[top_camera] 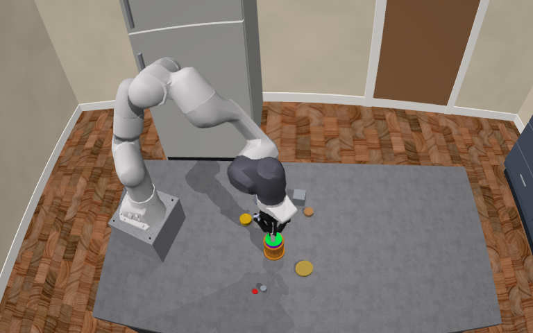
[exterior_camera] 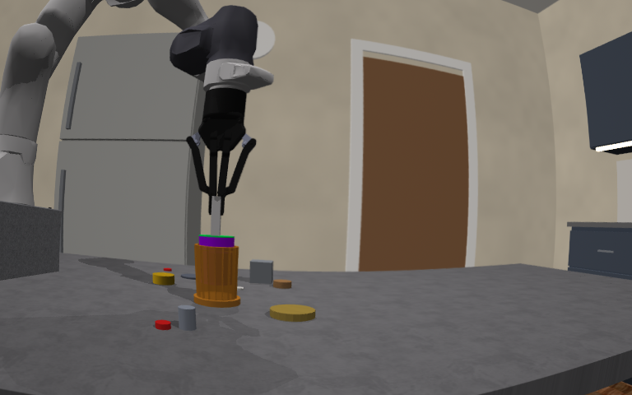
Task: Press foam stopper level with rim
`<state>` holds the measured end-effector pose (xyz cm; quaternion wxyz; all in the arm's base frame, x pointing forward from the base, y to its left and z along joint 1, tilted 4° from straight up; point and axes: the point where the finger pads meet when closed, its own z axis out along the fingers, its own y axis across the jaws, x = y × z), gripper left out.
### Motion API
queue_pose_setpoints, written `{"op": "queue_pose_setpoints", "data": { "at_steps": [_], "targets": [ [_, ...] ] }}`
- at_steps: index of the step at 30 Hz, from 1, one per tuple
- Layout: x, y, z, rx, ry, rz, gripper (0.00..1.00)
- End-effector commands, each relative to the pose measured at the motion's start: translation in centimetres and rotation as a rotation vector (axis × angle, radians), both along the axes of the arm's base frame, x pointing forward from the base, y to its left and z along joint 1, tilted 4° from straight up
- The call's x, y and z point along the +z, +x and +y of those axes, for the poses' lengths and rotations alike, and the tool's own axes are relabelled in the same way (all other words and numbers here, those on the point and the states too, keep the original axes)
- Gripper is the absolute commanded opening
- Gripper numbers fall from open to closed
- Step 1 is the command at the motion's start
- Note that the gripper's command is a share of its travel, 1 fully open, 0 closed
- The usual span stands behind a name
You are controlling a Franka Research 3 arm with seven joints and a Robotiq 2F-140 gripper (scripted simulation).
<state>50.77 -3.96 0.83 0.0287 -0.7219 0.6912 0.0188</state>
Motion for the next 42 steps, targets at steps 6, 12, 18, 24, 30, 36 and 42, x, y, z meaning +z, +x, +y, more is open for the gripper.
{"op": "queue_pose_setpoints", "data": {
  "at_steps": [6, 12, 18, 24, 30, 36, 42],
  "targets": [
    [-0.4, 0.0, 0.0, 0.007, -0.001, -0.004, 0.00],
    [-0.6, 0.0, 0.0, 0.007, -0.001, -0.004, 0.00],
    [-0.9, -0.1, 0.1, 0.007, -0.001, -0.004, 0.00],
    [-1.2, -0.2, 0.1, 0.007, -0.001, -0.004, 0.00],
    [-1.5, -0.3, 0.1, 0.007, -0.001, -0.004, 0.00],
    [-1.8, -0.4, 0.2, 0.007, -0.001, -0.004, 0.00],
    [-2.0, -0.5, 0.2, 0.007, -0.001, -0.004, 0.00]
  ]
}}
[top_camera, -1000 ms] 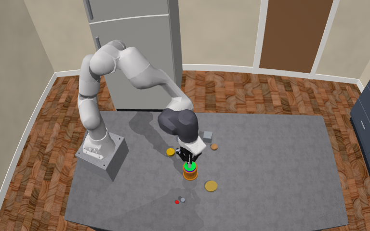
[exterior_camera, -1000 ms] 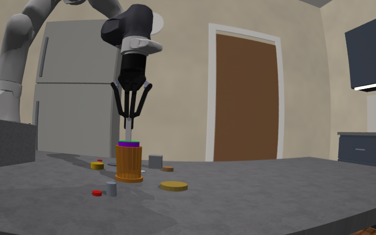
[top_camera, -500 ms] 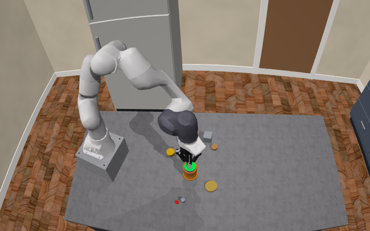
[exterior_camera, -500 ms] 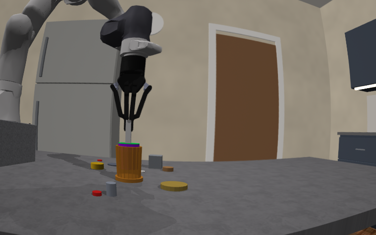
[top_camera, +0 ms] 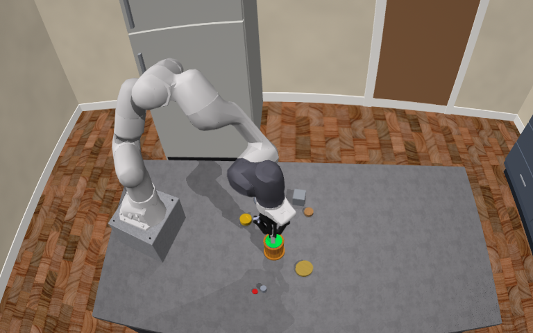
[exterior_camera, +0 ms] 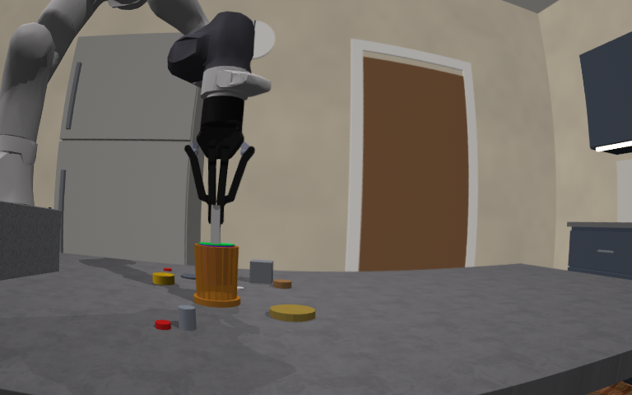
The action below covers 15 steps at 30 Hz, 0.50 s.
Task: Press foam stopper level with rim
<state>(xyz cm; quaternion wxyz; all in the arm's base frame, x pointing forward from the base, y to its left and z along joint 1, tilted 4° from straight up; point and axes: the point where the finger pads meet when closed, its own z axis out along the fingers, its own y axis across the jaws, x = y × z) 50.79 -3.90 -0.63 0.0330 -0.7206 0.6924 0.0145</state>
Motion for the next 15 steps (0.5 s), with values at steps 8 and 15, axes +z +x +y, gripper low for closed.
{"op": "queue_pose_setpoints", "data": {
  "at_steps": [8, 15],
  "targets": [
    [-0.82, -0.55, 0.14, 0.011, -0.001, 0.008, 0.00],
    [-0.96, -0.59, 0.15, 0.011, -0.001, 0.008, 0.00]
  ]
}}
